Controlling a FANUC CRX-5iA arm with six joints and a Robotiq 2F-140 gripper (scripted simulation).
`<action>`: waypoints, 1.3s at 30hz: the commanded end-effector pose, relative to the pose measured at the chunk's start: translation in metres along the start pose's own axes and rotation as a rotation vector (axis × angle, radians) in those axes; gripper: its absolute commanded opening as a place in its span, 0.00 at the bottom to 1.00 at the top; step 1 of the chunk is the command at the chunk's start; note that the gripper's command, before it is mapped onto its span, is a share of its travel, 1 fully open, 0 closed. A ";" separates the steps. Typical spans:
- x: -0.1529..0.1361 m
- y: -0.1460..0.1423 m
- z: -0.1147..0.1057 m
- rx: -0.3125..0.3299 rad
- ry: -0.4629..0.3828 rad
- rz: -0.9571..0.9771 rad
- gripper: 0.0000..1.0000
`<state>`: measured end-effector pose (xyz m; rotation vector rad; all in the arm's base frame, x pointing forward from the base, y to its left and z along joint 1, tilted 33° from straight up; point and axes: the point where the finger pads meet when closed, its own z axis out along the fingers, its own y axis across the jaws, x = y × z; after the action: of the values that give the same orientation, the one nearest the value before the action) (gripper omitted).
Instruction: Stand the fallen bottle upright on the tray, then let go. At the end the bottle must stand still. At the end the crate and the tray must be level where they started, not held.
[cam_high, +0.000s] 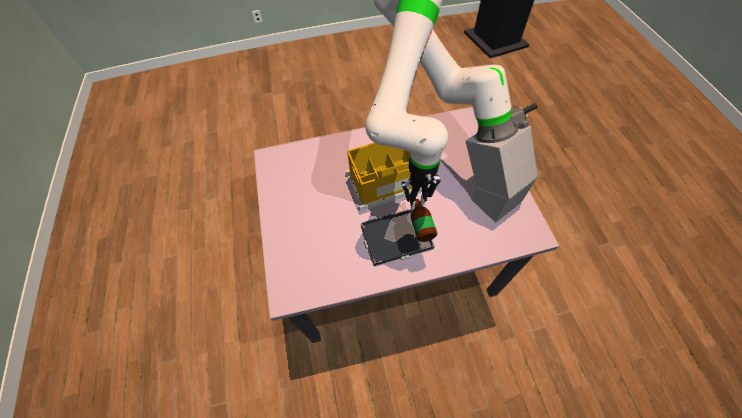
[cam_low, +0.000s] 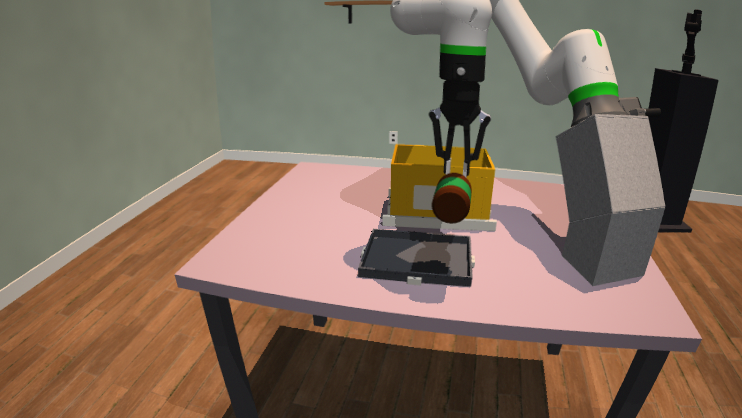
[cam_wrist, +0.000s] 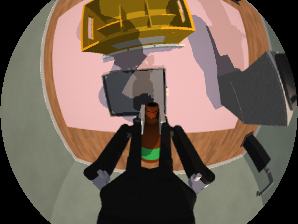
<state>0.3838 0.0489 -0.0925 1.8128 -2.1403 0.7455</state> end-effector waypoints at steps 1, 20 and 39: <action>0.000 0.000 0.000 0.000 0.000 0.000 0.00; 0.000 0.000 0.000 0.000 0.000 -0.099 0.00; 0.000 0.000 0.000 0.000 0.000 -0.262 0.00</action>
<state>0.3838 0.0489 -0.0925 2.0358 -1.8559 0.6825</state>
